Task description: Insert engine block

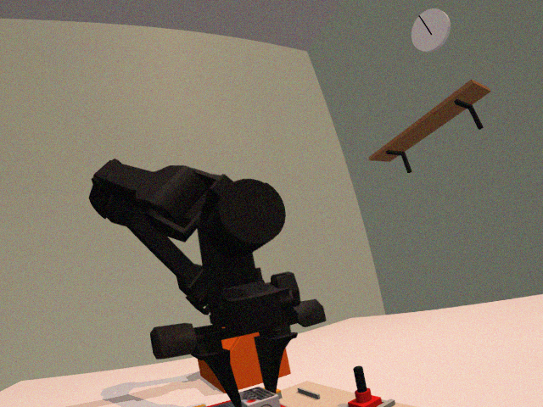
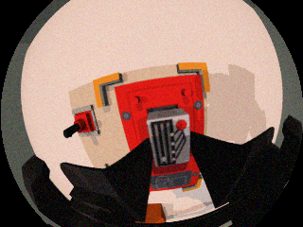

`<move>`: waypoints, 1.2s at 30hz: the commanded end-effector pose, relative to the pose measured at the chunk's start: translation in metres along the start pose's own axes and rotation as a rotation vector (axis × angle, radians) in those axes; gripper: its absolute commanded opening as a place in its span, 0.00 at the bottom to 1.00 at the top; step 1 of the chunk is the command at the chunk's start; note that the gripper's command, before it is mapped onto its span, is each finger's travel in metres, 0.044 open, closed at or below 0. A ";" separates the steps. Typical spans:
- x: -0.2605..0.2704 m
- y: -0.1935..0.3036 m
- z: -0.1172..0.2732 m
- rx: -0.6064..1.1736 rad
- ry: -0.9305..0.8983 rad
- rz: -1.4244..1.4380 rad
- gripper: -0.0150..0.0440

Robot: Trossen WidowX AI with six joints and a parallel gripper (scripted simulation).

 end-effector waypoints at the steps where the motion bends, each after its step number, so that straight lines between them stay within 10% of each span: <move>1: 0.000 0.000 -0.001 -0.001 0.004 0.006 0.52; 36: 0.000 0.000 -0.005 -0.001 0.004 0.007 0.52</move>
Point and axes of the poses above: the point midway between the two fingers, 35 mm back from their tips, its own z axis back along the fingers, its own x axis across the jaws, y = z × x, the point moved 6 cm from there along z, back along the fingers, and after that the axes turned 10 degrees about -z, right-handed, at the moved point
